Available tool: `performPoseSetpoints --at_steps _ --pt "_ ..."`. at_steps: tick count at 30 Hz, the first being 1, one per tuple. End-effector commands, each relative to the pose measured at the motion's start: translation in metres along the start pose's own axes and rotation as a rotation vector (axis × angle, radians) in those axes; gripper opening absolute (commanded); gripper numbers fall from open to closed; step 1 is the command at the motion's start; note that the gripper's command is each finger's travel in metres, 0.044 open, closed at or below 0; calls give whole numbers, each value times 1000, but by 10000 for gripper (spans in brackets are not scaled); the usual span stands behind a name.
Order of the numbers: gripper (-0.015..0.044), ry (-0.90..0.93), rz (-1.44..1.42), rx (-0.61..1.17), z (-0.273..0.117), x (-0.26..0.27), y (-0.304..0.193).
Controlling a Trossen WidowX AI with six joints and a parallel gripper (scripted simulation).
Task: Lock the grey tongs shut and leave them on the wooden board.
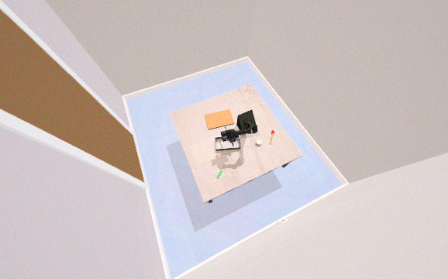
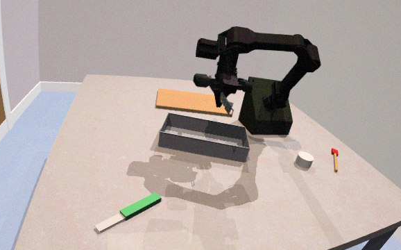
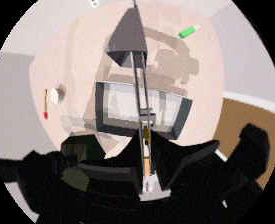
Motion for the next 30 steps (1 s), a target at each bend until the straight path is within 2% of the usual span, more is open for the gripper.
performPoseSetpoints --at_steps 1,13,30 --pt "-150 -7 -70 15 -3 -8 -30" --pt "-150 -1 -276 23 -5 -12 -113" --pt "-150 -8 -569 1 -3 10 -214"
Point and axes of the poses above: the point midway between the two fingers, 35 mm back from their tips, its own z axis out along the fingers, its own x axis across the jaws, y = z × x, the point moved 1 cm from there along -z, back along the fingers, and after that the axes turned 10 degrees about -z, right-handed, at the moved point
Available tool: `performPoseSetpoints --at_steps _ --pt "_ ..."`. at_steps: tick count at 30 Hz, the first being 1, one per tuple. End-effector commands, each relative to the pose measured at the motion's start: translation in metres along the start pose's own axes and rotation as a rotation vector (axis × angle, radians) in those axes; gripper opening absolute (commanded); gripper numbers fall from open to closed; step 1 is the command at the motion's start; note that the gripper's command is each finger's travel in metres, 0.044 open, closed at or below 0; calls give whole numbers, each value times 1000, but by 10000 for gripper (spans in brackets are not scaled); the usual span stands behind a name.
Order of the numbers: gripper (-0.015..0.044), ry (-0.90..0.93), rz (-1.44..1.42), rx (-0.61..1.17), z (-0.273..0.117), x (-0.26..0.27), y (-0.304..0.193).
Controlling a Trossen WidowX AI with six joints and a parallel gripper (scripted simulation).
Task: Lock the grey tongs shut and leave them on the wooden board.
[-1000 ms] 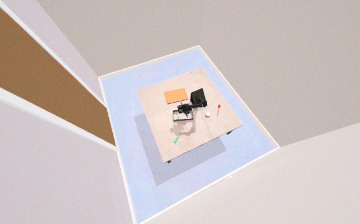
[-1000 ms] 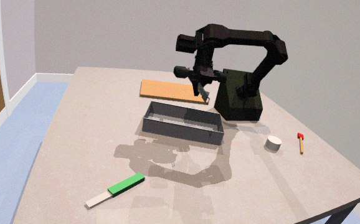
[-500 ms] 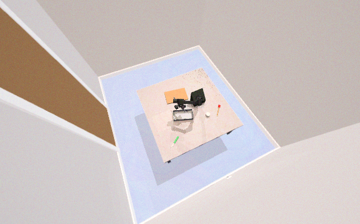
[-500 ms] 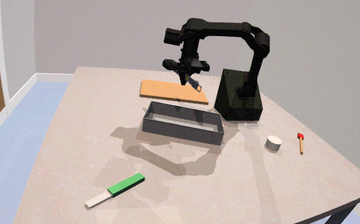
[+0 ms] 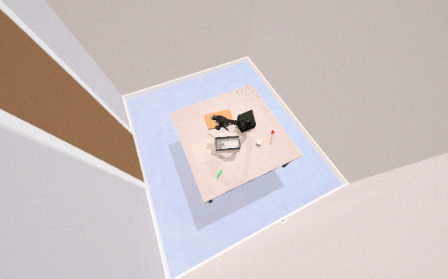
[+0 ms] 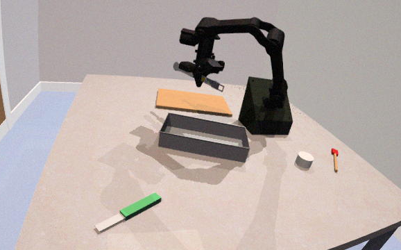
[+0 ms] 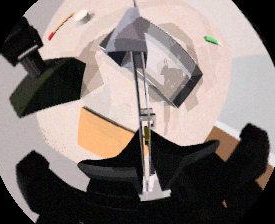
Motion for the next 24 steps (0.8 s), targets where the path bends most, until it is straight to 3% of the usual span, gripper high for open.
performPoseSetpoints --at_steps 1,10,24 --pt "-150 -6 -63 5 -2 14 -15" --pt "-150 -6 -25 6 -2 16 -16" --pt "-150 -6 488 13 -5 34 -28"
Point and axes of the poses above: the point midway between the two fingers, 35 mm back from their tips, its own z axis out along the fingers, its own x axis across the jaws, y = z × x, the point moved 1 cm from there along -z, back along the fingers, and after that the axes turned 10 degrees about -z, right-handed, at the moved point
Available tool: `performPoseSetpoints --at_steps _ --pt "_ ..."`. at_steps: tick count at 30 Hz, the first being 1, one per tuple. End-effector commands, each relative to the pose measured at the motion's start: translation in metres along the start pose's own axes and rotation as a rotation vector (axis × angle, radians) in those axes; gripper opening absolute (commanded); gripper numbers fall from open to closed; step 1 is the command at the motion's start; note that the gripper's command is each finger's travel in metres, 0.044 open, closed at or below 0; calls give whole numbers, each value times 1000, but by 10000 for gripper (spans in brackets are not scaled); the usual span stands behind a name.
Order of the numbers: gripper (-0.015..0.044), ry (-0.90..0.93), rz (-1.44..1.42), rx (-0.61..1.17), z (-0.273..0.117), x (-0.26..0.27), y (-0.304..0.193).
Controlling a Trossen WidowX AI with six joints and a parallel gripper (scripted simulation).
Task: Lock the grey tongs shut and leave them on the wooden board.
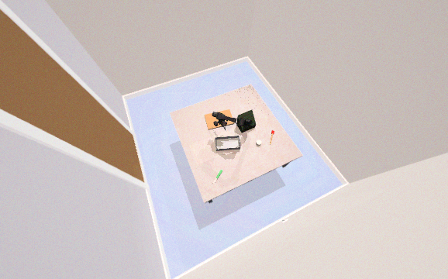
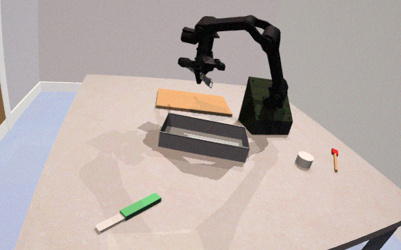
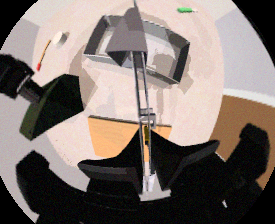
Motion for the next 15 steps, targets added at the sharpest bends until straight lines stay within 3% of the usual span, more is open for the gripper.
performPoseSetpoints --at_steps 1,15 --pt "-150 -3 173 10 -3 5 -8" --pt "-150 -8 707 16 -5 19 -25"
Point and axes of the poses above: the point midway between the two fingers, 35 mm back from their tips, its own z axis out along the fingers, its own x axis across the jaws, y = z × x, the point moved 1 cm from there along -z, back along the fingers, and after that the axes turned 10 degrees about -z, right-handed, at the moved point
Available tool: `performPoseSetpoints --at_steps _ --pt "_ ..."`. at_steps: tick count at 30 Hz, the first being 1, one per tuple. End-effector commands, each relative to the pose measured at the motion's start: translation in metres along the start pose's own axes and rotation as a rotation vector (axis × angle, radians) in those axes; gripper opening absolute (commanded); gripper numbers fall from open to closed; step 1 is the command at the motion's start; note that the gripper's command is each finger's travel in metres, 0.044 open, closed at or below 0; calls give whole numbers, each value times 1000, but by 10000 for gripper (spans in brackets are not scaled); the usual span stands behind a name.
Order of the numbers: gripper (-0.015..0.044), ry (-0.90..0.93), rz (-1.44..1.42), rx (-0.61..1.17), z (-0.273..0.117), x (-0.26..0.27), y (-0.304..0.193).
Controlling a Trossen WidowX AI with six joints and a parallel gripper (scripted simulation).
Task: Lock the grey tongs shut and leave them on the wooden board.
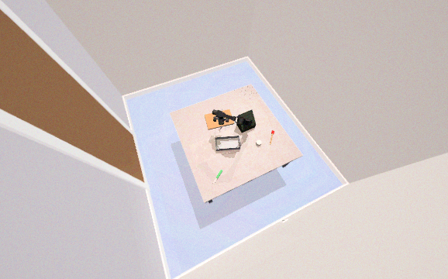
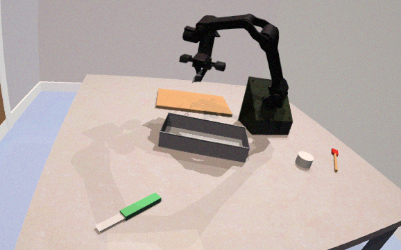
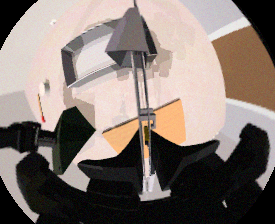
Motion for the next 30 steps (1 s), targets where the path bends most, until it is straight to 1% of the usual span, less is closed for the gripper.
performPoseSetpoints --at_steps 1,30 --pt "-150 -7 176 7 -3 0 -9" --pt "-150 -17 1285 5 -6 11 -55"
Point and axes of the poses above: the point midway between the two fingers, 35 mm back from their tips, its own z axis out along the fingers, its own x axis across the jaws, y = z × x, the point moved 1 cm from there along -z, back along the fingers, and after that the axes turned 10 degrees about -z, right-handed, at the moved point
